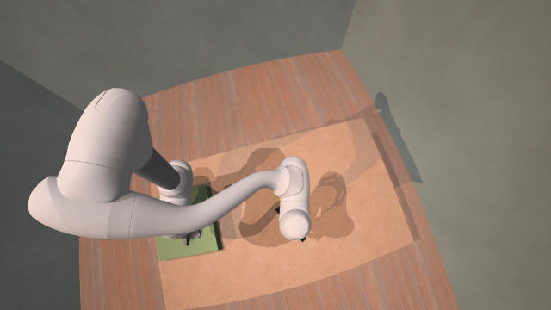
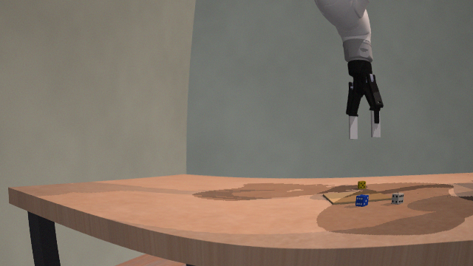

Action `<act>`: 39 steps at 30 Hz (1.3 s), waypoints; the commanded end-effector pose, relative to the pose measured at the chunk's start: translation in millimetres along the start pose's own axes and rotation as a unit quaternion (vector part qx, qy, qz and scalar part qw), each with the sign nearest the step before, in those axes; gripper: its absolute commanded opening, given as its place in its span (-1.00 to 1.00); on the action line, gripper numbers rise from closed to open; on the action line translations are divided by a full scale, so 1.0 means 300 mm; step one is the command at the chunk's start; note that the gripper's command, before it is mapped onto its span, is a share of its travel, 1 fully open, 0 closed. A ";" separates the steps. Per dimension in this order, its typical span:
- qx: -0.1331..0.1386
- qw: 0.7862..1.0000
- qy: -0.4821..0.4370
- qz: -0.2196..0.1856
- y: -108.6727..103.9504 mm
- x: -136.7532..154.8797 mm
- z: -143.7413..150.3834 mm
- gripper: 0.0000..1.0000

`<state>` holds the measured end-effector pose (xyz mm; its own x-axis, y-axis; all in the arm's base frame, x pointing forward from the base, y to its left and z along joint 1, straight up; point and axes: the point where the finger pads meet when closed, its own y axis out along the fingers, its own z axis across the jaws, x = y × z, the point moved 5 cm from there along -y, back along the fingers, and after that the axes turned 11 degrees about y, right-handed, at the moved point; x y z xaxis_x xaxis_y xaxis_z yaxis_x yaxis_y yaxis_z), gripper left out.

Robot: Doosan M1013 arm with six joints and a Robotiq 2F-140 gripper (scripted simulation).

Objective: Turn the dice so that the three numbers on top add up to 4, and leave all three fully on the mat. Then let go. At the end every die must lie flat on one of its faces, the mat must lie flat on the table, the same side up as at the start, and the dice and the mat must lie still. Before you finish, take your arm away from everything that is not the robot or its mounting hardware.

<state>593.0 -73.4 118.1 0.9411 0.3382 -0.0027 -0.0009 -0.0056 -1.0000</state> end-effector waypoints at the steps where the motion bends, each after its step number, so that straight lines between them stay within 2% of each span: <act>1: 0.002 0.996 -0.087 -0.002 0.013 0.000 -0.001 1.00; 8: 0.002 0.979 -0.201 -0.002 0.032 0.001 -0.001 1.00; 10: 0.002 0.969 -0.247 -0.002 0.039 0.002 -0.001 1.00; 13: 0.002 0.968 -0.251 -0.002 0.040 0.002 -0.001 1.00; 15: 0.002 0.947 -0.322 -0.002 0.052 0.002 -0.001 1.00; 18: 0.002 0.936 -0.351 -0.002 0.057 0.002 -0.001 1.00; 19: 0.002 0.923 -0.386 -0.002 0.062 0.003 -0.001 1.00; 23: 0.001 0.896 -0.444 -0.002 0.073 0.003 0.000 1.00; 25: 0.001 0.876 -0.482 -0.002 0.080 0.003 0.000 1.00; 26: 0.001 0.875 -0.485 -0.002 0.080 0.003 0.000 1.00; 27: 0.001 0.858 -0.514 -0.002 0.085 0.004 0.000 1.00; 30: 0.001 0.854 -0.521 -0.002 0.087 0.004 0.000 1.00; 32: 0.001 0.815 -0.579 -0.002 0.098 0.004 0.000 1.00; 36: 0.001 0.777 -0.630 -0.002 0.108 0.004 0.000 1.00; 39: 0.001 0.766 -0.643 -0.002 0.111 0.004 0.000 1.00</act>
<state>594.1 -72.5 86.2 -0.1083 0.9940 -0.0132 -0.0014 -0.0135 -0.9999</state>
